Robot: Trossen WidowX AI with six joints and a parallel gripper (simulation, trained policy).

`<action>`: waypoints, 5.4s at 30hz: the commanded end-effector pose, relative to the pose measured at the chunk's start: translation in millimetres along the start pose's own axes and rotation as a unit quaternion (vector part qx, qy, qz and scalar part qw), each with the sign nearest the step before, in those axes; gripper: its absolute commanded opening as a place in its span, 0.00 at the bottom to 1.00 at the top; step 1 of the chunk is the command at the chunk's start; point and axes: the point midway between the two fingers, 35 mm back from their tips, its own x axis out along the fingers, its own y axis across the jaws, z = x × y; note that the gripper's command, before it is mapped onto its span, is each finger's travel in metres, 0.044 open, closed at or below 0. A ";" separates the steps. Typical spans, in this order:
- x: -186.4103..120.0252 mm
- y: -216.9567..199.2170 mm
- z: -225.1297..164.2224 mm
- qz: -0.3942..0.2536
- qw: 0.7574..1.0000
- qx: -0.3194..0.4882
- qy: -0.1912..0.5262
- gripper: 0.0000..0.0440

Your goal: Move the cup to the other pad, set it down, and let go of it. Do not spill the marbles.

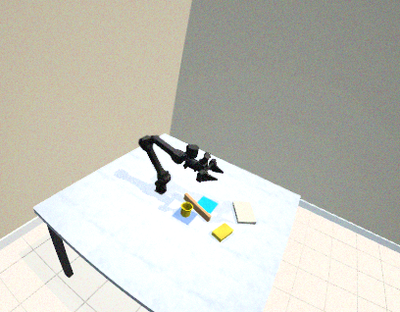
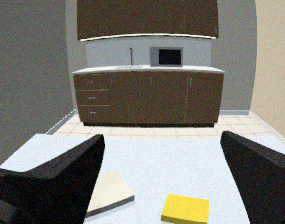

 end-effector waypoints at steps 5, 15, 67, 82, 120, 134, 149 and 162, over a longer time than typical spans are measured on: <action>-2.0 0.2 -6.2 -0.006 1.000 0.017 0.021 0.61; -5.1 11.0 -22.6 -0.001 0.995 0.055 0.085 0.19; -45.2 45.9 -83.7 -0.019 0.871 0.098 0.481 0.29; -62.5 34.1 -98.0 -0.038 0.812 0.060 0.580 0.27; -80.6 -20.7 -163.9 -0.062 0.691 -0.002 0.720 0.35; -85.7 -38.5 -198.1 -0.047 0.671 -0.018 0.740 0.41; -92.2 -46.4 -244.8 0.006 0.654 -0.051 0.755 0.42; -89.0 -49.9 -250.8 0.067 0.654 -0.101 0.747 0.02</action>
